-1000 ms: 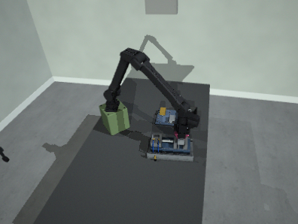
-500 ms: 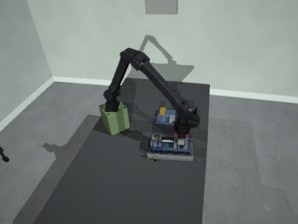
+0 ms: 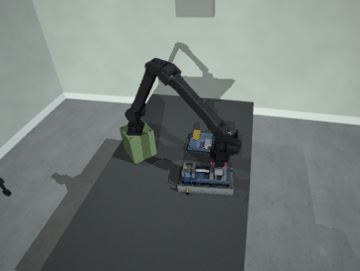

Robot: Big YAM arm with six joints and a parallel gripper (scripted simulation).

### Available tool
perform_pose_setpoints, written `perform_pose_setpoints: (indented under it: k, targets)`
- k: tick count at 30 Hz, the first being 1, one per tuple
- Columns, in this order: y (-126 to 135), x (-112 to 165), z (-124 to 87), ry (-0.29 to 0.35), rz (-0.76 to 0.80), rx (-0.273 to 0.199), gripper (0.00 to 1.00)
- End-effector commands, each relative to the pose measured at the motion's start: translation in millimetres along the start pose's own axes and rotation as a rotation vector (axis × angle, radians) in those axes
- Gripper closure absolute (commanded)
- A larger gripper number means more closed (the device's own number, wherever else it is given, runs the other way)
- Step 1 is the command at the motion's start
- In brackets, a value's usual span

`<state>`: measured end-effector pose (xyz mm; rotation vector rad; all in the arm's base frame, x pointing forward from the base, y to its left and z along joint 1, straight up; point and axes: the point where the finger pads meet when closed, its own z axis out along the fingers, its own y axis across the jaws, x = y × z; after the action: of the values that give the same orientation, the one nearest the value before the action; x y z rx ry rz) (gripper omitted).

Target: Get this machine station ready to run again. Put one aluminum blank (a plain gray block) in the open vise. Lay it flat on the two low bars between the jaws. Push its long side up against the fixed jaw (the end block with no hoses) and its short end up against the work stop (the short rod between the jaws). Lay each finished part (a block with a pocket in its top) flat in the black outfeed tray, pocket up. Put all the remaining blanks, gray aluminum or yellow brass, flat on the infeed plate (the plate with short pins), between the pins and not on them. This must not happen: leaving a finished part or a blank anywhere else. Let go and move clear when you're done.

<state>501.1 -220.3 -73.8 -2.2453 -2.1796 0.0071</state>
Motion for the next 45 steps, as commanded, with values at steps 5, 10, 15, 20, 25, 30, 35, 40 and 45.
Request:
perform_pose_setpoints:
  k: [5,10,15,20,25,30,35,40,45]
  targets:
    - [14.0,-1.9,-8.3,-0.010,0.006,-0.033,1.00]
    - [14.0,-1.9,-8.3,-0.010,0.006,-0.033,1.00]
    - [14.0,-1.9,-8.3,-0.010,0.006,-0.033,1.00]
    - [14.0,-1.9,-8.3,-0.010,0.006,-0.033,1.00]
    - [14.1,-1.7,-8.2,-0.010,0.007,-0.033,1.00]
    - [14.2,-1.0,-8.1,-0.010,0.007,-0.033,1.00]
    - [14.2,0.0,-8.0,-0.009,0.006,-0.031,1.00]
    - [14.5,1.3,-7.7,-0.009,0.005,-0.031,1.00]
    - [14.8,2.6,-7.5,-0.009,0.003,-0.030,1.00]
